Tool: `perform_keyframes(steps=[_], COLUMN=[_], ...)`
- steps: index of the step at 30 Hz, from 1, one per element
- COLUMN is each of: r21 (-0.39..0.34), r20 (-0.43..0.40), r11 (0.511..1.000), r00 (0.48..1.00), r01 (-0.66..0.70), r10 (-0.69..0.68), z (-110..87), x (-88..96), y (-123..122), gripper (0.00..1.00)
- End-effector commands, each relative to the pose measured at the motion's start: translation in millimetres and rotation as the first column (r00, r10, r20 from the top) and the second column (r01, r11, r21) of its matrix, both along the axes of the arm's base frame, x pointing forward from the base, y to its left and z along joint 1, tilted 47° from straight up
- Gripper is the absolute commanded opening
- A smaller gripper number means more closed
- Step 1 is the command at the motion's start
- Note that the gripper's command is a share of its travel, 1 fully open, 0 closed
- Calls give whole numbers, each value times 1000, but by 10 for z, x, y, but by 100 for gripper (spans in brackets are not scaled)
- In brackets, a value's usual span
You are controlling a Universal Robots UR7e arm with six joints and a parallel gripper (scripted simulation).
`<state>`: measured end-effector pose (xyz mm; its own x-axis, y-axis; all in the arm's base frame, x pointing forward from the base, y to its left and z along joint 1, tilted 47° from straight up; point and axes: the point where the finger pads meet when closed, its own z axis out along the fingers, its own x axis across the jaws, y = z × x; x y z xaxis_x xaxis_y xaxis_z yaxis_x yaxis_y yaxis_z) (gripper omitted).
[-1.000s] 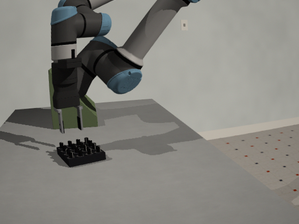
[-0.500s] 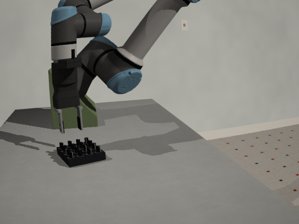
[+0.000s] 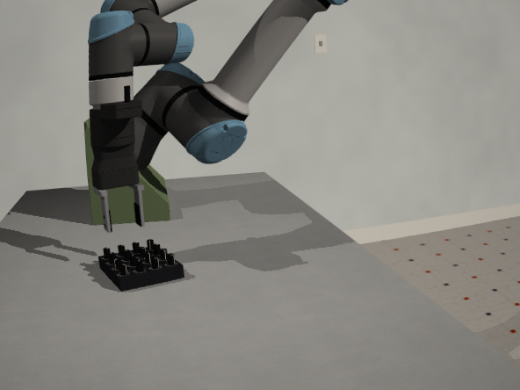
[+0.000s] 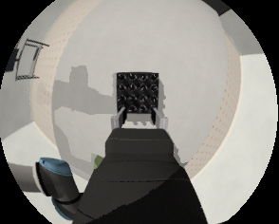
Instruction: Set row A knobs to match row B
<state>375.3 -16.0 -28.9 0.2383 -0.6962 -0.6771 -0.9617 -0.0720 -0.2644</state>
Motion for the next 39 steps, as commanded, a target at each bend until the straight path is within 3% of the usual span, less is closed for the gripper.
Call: perform_keyframes(steps=[1,32,39], r21=[-1,-1,-3], r20=[1,1,0], r11=[1000,1000,1000], r00=[1000,1000,1000], r01=[1,0,0], r10=[-1,0,0], z=[1,-2,-22], x=[2,-7,-77], y=[-5,-6,-13], gripper=[100,100,100])
